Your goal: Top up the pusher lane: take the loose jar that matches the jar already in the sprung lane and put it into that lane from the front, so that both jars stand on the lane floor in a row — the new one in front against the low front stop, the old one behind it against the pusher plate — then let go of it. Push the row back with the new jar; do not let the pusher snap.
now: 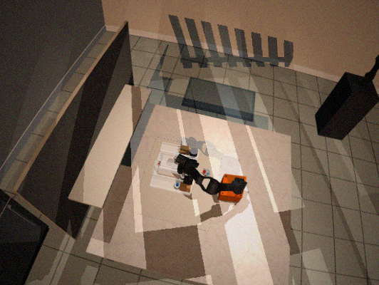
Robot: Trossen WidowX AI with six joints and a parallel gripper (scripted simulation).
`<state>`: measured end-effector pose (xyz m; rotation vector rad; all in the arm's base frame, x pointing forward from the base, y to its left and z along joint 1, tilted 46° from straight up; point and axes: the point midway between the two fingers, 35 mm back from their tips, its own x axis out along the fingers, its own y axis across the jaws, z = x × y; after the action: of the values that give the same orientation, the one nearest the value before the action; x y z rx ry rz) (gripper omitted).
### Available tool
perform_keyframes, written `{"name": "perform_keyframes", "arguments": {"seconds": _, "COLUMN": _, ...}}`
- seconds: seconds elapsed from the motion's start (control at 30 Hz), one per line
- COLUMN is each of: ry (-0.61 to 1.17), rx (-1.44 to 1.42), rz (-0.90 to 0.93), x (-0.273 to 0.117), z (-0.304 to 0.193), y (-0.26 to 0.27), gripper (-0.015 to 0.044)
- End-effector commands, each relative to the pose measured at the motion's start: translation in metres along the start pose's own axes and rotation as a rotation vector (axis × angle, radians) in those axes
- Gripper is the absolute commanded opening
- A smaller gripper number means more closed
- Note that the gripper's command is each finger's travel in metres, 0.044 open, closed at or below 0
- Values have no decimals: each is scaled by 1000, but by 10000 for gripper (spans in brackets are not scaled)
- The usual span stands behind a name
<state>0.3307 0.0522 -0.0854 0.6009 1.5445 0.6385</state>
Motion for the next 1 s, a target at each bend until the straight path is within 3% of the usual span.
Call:
{"name": "perform_keyframes", "arguments": {"seconds": 0.0, "ry": -13, "rx": -6, "rz": 5, "x": 1, "z": 4, "y": 1, "gripper": 0}}
{"name": "perform_keyframes", "arguments": {"seconds": 0.97, "ry": -13, "rx": -6, "rz": 6, "x": 13, "z": 2, "y": 1, "gripper": 0}}
